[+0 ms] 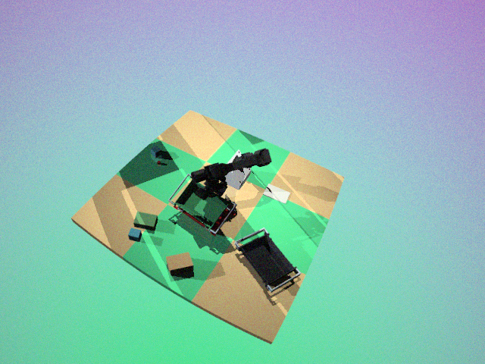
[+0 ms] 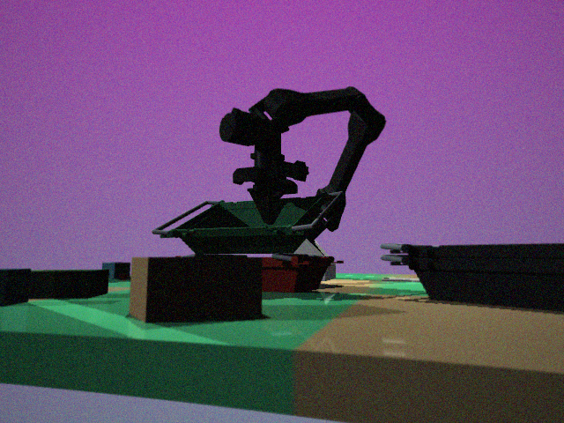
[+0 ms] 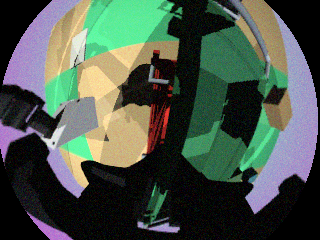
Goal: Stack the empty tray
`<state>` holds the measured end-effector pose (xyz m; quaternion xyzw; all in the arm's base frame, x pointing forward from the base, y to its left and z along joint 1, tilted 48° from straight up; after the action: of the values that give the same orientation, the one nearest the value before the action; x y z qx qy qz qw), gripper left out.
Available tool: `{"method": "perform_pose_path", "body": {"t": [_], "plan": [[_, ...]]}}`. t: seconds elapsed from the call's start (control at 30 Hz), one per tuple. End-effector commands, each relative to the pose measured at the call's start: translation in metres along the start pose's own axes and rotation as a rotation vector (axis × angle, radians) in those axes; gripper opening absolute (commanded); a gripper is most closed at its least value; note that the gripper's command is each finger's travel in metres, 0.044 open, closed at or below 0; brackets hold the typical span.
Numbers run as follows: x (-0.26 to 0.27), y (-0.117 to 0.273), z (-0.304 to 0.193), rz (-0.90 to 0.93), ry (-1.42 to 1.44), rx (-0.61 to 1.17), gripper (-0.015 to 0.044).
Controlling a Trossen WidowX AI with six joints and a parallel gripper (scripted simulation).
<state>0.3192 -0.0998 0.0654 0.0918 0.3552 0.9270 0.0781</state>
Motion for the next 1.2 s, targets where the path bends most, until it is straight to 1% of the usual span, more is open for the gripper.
{"method": "perform_pose_path", "body": {"t": [0.0,1.17], "plan": [[0.002,0.000,0.001,-0.006,0.000,0.001,0.0000],[0.018,-0.023,0.001,-0.006,0.000,-0.001,0.0000]]}}
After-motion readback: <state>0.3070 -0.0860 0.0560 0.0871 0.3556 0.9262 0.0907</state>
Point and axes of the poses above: the point midway between the two fingers, 35 mm back from their tips, its own y axis back along the fingers, its own x axis across the jaws, z = x × y, the point moved 5 cm from there along y, back along the fingers, and after that the axes turned 2 degrees about -y, right-handed, at the moved point
